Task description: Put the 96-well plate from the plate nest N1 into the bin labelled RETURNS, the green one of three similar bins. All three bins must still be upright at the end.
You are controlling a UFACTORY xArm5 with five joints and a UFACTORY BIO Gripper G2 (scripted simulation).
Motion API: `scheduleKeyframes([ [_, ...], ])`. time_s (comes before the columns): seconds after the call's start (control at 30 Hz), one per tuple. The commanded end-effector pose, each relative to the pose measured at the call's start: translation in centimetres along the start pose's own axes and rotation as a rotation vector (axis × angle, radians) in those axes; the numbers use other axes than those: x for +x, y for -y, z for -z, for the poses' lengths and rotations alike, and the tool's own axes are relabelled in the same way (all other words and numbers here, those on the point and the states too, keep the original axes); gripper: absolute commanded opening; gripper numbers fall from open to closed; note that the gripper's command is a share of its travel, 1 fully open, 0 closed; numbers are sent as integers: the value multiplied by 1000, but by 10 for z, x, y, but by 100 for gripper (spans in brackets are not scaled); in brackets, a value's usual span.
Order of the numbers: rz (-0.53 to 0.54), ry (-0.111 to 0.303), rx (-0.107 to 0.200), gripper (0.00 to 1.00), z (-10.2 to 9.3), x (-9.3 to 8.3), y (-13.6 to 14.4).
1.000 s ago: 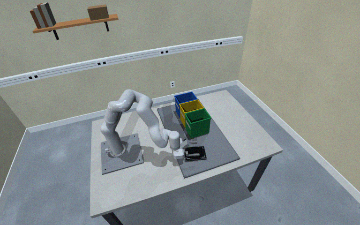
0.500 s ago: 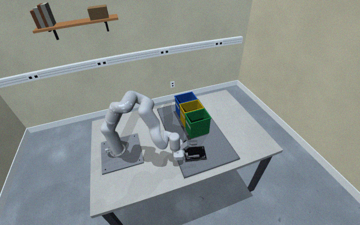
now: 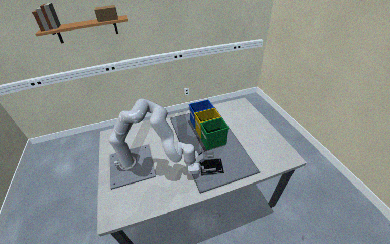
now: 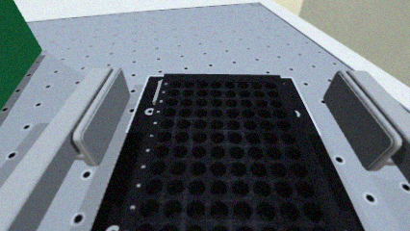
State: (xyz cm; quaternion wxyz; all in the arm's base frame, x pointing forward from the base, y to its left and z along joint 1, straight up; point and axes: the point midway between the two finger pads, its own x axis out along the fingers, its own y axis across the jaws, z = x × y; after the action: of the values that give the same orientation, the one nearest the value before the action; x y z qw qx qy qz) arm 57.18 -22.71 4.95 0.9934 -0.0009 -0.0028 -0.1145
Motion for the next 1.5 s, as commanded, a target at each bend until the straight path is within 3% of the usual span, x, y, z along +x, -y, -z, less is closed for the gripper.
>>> scheduleKeyframes([
  [0.0,0,4,-1,37,1,1,0],
  [0.87,0,4,-1,37,16,1,0],
  [1.47,0,4,-1,37,16,1,0],
])
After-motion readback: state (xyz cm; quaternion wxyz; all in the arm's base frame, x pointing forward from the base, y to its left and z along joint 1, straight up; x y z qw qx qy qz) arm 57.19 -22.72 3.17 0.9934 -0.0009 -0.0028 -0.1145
